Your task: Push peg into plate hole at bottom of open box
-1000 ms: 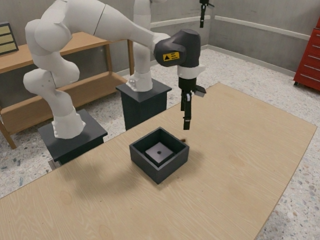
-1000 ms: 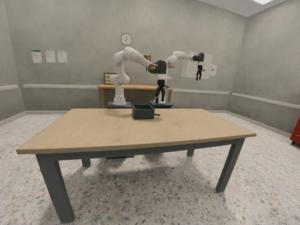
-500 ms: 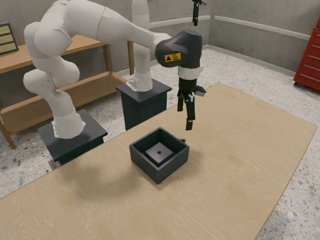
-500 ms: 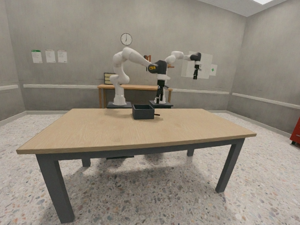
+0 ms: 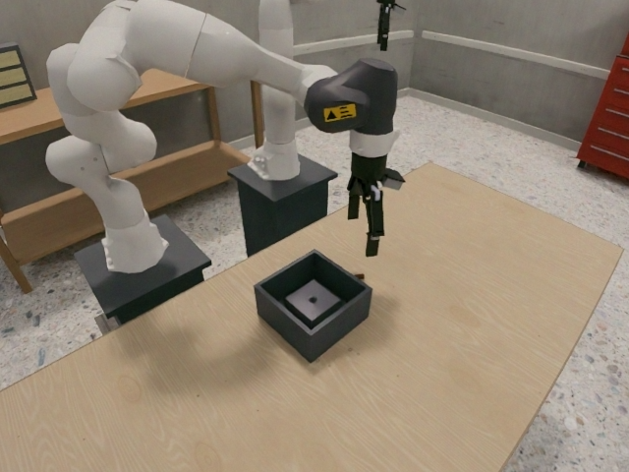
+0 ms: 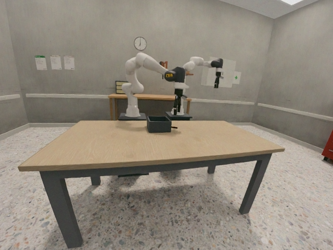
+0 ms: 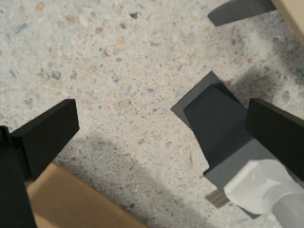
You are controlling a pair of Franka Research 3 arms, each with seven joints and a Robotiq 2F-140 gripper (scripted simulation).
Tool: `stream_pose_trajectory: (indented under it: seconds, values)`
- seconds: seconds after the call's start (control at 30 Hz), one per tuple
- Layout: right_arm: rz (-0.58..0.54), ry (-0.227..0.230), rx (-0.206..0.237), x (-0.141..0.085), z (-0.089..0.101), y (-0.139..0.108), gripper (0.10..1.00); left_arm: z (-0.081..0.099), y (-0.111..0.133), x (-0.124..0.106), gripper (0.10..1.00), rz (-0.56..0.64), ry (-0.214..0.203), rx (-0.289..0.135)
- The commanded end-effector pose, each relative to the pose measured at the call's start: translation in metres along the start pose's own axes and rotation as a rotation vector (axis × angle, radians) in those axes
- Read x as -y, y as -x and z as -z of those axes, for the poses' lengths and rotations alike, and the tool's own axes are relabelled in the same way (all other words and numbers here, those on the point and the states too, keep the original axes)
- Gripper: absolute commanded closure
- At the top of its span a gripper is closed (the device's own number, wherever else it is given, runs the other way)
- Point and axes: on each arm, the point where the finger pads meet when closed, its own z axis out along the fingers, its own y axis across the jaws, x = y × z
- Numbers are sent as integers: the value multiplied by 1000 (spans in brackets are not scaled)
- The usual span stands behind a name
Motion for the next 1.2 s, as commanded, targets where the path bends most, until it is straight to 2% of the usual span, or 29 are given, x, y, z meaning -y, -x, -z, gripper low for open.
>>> stream_pose_trajectory:
  seconds: [0.0,0.6,0.63,1.17]
  values:
    - [0,0,0,0,0,0,98,1,1,-1,98,7,5,-2]
    - [0,0,0,0,0,0,98,1,1,-1,98,7,5,-2]
    - [0,0,0,0,0,0,771,1,1,-1,98,7,5,-2]
    - [0,0,0,0,0,0,771,1,1,-1,98,7,5,-2]
